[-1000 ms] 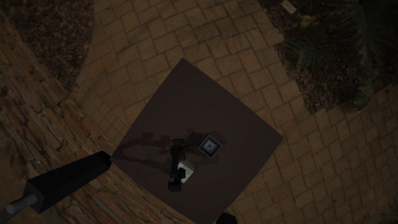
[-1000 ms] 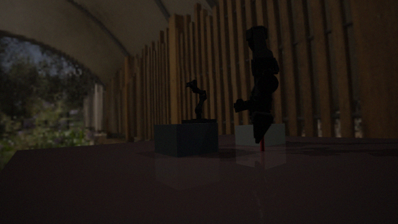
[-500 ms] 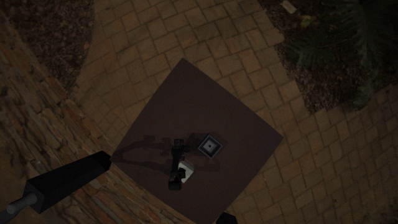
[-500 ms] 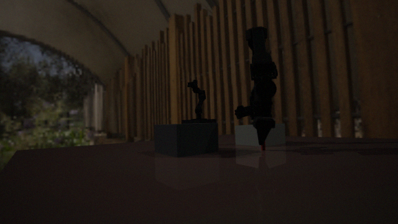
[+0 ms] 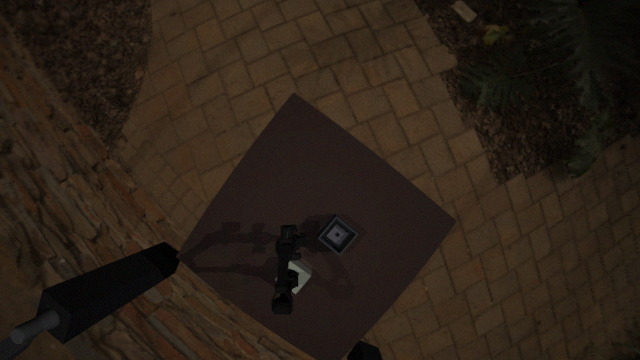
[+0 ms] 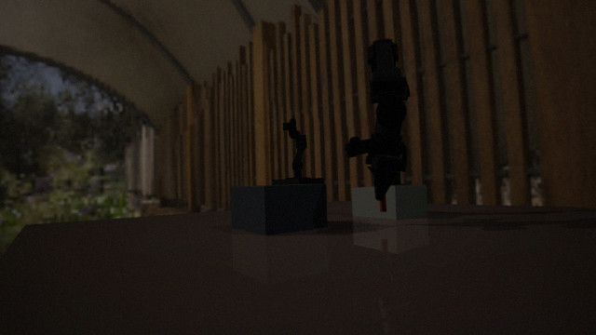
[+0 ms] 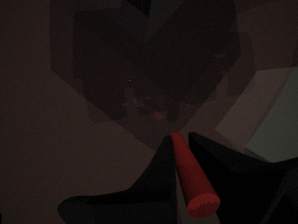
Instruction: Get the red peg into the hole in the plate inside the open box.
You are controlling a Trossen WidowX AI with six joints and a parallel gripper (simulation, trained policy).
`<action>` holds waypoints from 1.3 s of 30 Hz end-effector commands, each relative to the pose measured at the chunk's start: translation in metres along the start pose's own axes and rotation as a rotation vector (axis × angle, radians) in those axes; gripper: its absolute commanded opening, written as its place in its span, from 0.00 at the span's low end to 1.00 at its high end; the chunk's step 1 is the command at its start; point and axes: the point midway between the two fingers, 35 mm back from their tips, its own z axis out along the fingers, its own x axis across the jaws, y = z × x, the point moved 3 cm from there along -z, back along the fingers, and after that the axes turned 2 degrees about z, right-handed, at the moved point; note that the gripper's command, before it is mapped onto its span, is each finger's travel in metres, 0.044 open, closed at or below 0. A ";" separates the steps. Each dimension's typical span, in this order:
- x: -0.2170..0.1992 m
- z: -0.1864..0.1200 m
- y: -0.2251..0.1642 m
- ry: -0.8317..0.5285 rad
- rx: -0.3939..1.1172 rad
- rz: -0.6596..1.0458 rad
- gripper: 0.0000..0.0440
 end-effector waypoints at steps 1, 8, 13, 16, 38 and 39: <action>0.003 -0.015 0.011 0.026 -0.034 -0.025 0.00; 0.005 -0.040 0.031 0.047 -0.086 -0.069 0.00; 0.007 -0.058 0.048 0.058 -0.115 -0.086 0.00; 0.009 -0.067 0.058 0.063 -0.130 -0.093 0.00; 0.001 -0.073 0.146 0.066 -0.144 0.006 0.00; 0.000 -0.072 0.149 0.067 -0.144 0.013 0.00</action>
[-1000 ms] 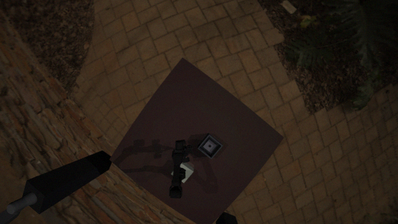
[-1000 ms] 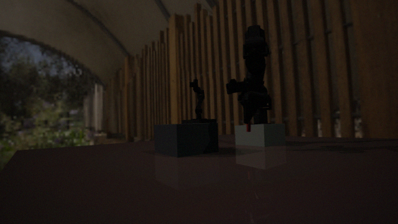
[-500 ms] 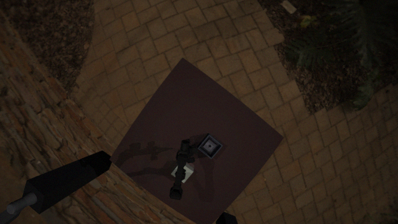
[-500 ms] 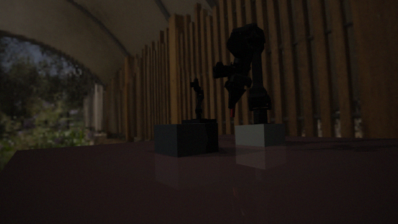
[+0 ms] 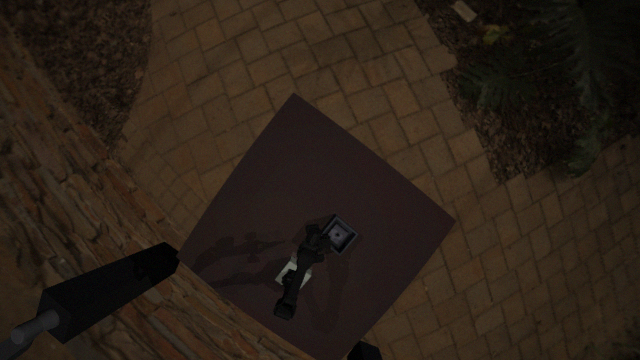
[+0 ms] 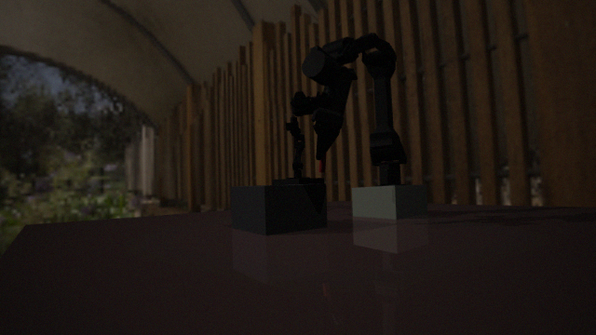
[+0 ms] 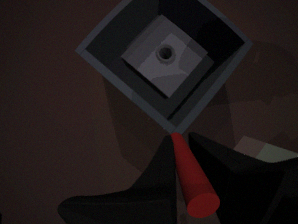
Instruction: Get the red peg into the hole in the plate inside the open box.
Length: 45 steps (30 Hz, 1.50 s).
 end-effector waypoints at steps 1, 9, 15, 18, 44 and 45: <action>-0.001 0.004 0.016 0.007 -0.003 0.026 0.00; -0.006 0.018 0.045 0.014 -0.011 0.086 0.00; -0.009 0.032 0.067 0.021 -0.012 0.130 0.00; -0.011 0.038 0.075 0.023 -0.008 0.149 0.00; -0.009 0.107 0.106 -0.010 0.058 0.122 0.63; -0.008 0.108 0.109 -0.009 0.053 0.119 0.68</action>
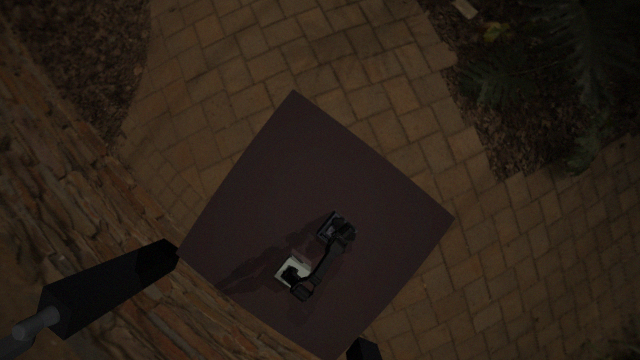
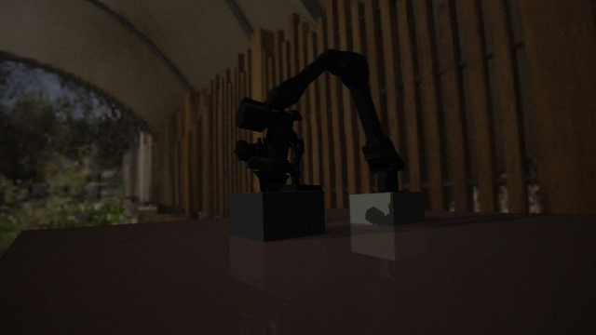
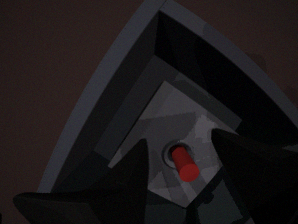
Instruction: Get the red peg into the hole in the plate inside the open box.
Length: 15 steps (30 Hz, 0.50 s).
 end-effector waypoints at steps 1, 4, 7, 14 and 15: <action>0.006 0.000 0.015 0.008 -0.026 -0.010 0.72; 0.009 0.000 0.024 0.008 -0.039 -0.021 0.84; 0.011 0.000 0.033 0.006 -0.053 -0.029 0.95; 0.015 -0.006 0.058 0.030 -0.124 -0.017 1.00; 0.016 -0.006 0.062 0.031 -0.134 -0.014 1.00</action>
